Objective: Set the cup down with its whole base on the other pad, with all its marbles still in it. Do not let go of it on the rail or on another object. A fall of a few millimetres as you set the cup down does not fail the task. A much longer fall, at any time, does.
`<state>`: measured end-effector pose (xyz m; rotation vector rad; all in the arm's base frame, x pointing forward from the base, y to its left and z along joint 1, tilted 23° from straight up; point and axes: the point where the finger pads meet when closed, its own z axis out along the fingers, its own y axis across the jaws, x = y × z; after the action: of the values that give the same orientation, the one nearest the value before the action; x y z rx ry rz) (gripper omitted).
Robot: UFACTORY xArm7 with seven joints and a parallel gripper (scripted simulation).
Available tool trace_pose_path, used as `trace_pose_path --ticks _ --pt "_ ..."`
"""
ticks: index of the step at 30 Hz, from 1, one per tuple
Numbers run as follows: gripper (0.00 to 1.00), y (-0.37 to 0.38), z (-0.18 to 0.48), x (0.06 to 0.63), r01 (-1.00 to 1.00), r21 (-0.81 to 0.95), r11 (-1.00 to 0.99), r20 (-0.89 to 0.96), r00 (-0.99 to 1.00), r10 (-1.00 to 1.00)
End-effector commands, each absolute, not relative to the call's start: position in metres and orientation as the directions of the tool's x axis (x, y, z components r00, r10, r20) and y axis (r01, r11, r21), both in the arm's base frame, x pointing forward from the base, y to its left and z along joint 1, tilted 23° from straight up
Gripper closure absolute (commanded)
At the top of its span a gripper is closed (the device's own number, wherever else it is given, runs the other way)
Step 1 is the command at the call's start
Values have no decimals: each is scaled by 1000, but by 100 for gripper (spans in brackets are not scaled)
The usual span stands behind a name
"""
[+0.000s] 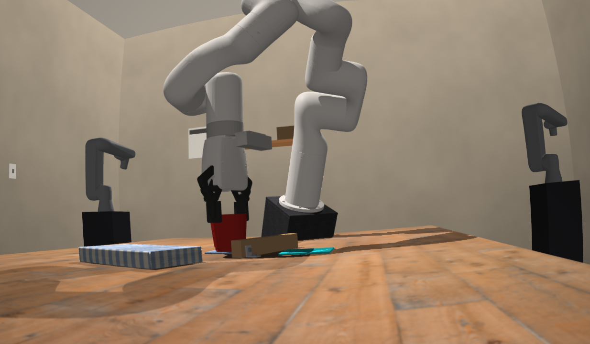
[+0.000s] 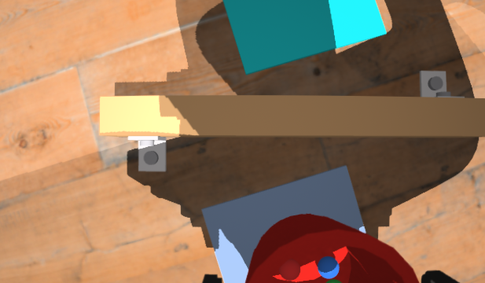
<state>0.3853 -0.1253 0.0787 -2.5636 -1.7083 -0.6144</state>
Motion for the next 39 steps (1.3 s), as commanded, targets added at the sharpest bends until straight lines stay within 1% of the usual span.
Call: trace_pose_path --ticks 1,25,39 --pt "0 -124 68 391 886 217 -409 321 331 887" --pt "0 -122 58 394 886 217 -409 321 331 887" --pt "3 -122 58 394 886 217 -409 321 331 887"
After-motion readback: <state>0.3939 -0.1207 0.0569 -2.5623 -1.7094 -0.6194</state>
